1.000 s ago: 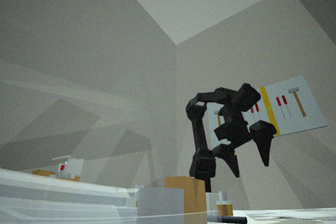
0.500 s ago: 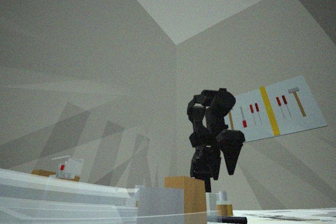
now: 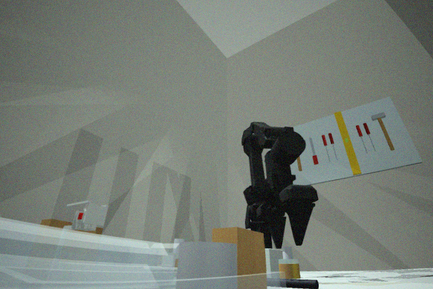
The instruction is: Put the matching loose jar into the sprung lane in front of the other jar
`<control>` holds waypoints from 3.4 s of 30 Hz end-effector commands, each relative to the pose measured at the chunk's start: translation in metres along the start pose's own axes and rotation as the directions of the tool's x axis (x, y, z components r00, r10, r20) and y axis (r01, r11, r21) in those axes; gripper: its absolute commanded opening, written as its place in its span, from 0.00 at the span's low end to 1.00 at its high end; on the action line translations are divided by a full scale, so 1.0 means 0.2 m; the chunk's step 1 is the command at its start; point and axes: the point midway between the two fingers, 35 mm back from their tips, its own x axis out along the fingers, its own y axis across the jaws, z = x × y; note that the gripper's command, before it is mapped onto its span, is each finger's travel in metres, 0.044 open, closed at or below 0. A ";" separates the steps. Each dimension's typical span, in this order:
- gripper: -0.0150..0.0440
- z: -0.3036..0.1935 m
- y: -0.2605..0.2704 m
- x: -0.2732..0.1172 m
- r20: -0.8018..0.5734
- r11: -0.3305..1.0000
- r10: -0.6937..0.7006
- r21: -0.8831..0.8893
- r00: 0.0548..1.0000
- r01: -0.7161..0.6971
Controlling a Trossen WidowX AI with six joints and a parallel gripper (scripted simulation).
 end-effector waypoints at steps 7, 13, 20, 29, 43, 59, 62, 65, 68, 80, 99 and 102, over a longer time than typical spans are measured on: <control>1.00 0.01 -0.01 0.07 0.005 1.000 -0.005 -0.001 1.000 0.005; 1.00 0.01 -0.01 0.12 0.005 1.000 -0.005 -0.001 1.000 0.005; 1.00 0.01 -0.01 0.18 0.005 1.000 -0.005 -0.001 1.000 0.005; 0.73 0.01 -0.01 0.19 0.005 1.000 -0.005 -0.001 1.000 0.005; 0.31 0.00 -0.01 0.17 0.005 1.000 -0.005 -0.001 1.000 0.005; 0.25 -0.05 -0.03 -0.32 0.004 1.000 -0.005 -0.001 1.000 0.005; 0.25 -0.05 -0.03 -0.34 0.004 1.000 -0.005 -0.001 1.000 0.005; 0.25 -0.05 -0.03 -0.34 0.004 1.000 -0.005 -0.004 1.000 0.005; 0.25 -0.01 -0.01 -0.34 0.005 0.999 -0.005 -0.046 1.000 0.005; 0.25 0.22 0.10 -0.29 0.010 0.964 -0.003 -0.265 1.000 0.005; 0.25 0.67 0.13 -0.18 0.019 0.814 -0.003 -0.580 1.000 0.013; 0.25 0.74 0.12 -0.16 0.020 0.781 -0.003 -0.625 1.000 0.015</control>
